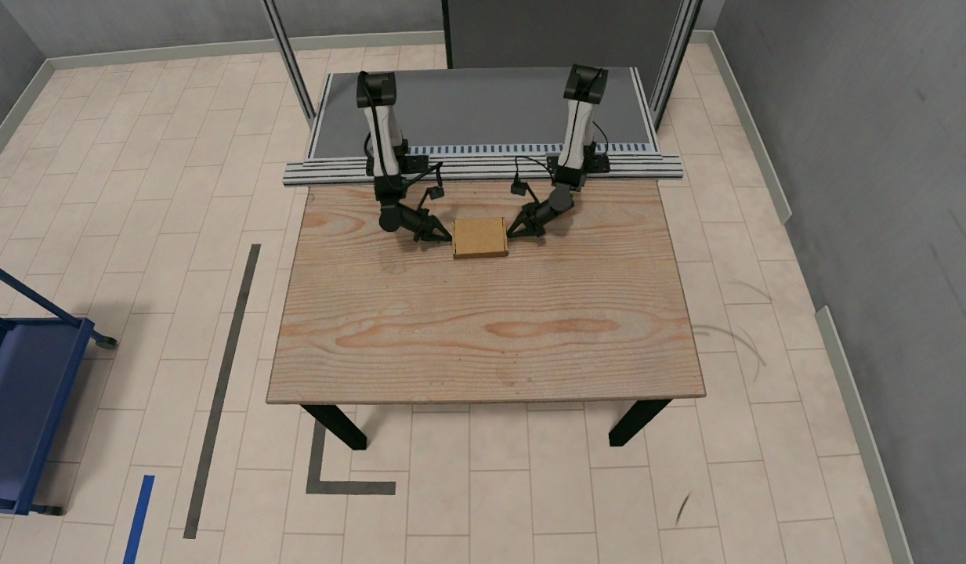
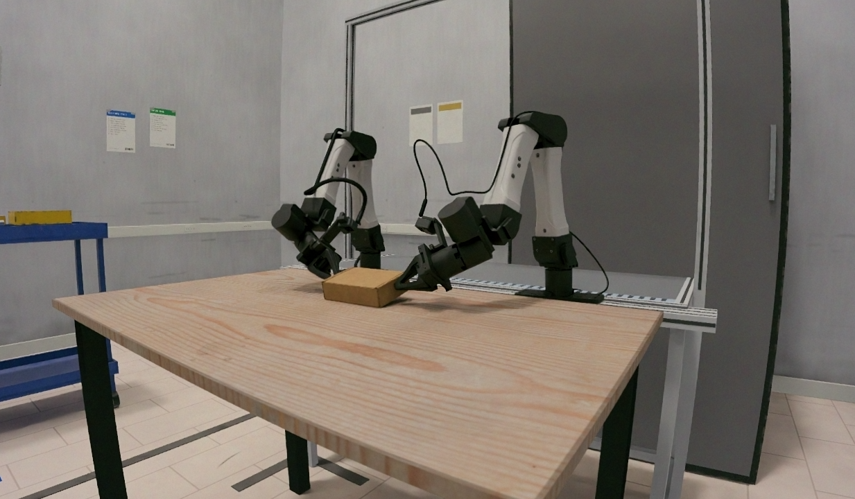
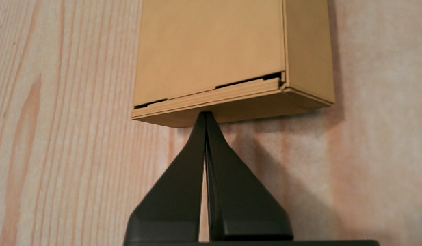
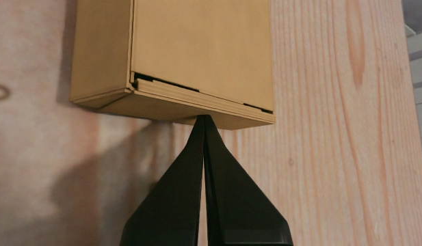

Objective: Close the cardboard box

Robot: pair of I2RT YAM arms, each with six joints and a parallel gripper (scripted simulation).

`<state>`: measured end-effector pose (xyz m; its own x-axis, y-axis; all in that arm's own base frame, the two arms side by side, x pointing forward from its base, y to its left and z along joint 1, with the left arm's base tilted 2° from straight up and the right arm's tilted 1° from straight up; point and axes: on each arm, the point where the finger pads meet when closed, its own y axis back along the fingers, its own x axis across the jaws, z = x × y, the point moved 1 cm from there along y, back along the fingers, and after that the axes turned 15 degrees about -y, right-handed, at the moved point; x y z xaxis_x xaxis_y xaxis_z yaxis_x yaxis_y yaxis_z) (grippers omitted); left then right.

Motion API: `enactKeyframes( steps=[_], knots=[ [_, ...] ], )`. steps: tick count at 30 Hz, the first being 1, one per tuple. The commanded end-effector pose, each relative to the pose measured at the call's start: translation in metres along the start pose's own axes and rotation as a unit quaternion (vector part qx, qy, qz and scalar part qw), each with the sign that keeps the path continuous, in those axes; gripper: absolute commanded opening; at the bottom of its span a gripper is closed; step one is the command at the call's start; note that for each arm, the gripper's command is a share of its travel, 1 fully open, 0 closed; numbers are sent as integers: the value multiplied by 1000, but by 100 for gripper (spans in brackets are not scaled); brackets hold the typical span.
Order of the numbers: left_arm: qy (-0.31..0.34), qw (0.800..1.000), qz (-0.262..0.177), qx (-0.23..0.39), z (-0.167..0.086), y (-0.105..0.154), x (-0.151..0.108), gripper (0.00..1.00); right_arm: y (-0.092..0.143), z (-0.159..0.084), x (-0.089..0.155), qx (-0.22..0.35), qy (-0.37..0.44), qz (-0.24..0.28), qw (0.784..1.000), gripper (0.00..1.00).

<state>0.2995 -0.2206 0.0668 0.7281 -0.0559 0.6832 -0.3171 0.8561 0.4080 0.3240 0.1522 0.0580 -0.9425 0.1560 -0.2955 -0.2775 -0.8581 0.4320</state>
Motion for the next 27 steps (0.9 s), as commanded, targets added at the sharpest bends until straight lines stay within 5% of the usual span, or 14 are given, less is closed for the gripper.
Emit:
enactKeyframes(
  steps=[1,27],
  knots=[
    [-4,1000,-7,-20,9,-5,-6,1,-3,11,8,-19,12,11,1000,1],
    [-1,1000,-9,-19,9,-5,-11,1,-5,7,11,-18,8,13,1000,1]
  ],
)
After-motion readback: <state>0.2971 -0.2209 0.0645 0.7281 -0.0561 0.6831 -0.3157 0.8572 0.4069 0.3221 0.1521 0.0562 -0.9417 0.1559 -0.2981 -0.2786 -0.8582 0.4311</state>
